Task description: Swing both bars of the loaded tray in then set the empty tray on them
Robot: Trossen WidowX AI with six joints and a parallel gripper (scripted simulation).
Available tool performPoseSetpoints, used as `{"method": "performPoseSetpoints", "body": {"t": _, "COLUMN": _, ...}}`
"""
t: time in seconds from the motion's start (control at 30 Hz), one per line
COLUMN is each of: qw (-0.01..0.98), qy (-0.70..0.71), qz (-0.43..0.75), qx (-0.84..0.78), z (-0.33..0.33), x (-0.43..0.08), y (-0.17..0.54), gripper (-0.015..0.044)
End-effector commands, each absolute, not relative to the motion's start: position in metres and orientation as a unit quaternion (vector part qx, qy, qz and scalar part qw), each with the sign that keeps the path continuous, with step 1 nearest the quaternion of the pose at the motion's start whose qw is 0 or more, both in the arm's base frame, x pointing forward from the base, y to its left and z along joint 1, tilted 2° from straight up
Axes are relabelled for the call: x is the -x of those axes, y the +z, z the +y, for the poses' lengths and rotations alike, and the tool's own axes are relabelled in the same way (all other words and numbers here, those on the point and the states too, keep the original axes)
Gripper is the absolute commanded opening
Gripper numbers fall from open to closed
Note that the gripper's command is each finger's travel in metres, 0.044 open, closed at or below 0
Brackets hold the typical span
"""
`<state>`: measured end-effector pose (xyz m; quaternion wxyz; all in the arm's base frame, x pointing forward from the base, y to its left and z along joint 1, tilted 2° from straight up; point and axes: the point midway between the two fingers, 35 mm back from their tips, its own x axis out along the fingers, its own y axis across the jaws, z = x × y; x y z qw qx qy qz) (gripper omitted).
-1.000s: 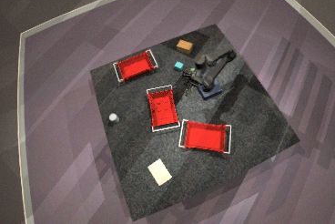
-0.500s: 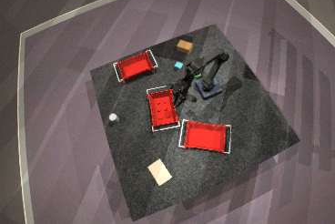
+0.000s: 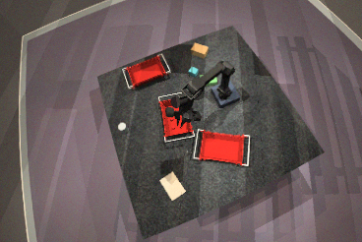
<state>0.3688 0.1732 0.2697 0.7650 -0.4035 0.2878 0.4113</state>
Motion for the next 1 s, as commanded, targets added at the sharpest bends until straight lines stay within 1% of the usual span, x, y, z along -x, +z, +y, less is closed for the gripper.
{"method": "performPoseSetpoints", "body": {"t": 0.0, "qw": 0.558, "qy": 0.516, "qz": 0.255, "qx": 0.599, "z": 0.179, "x": -0.403, "y": 0.208, "gripper": 0.0081}}
{"method": "performPoseSetpoints", "body": {"t": 0.3, "qw": 0.318, "qy": 0.617, "qz": 0.169, "qx": 0.7, "z": 0.182, "x": -0.423, "y": 0.149, "gripper": 0.0081}}
{"method": "performPoseSetpoints", "body": {"t": 0.57, "qw": 0.092, "qy": 0.693, "qz": 0.056, "qx": 0.713, "z": 0.181, "x": -0.432, "y": 0.092, "gripper": 0.0081}}
{"method": "performPoseSetpoints", "body": {"t": 0.63, "qw": 0.072, "qy": 0.699, "qz": 0.044, "qx": 0.71, "z": 0.18, "x": -0.432, "y": 0.087, "gripper": 0.0081}}
{"method": "performPoseSetpoints", "body": {"t": 0.97, "qw": 0.072, "qy": 0.699, "qz": 0.044, "qx": 0.71, "z": 0.18, "x": -0.432, "y": 0.087, "gripper": 0.0081}}
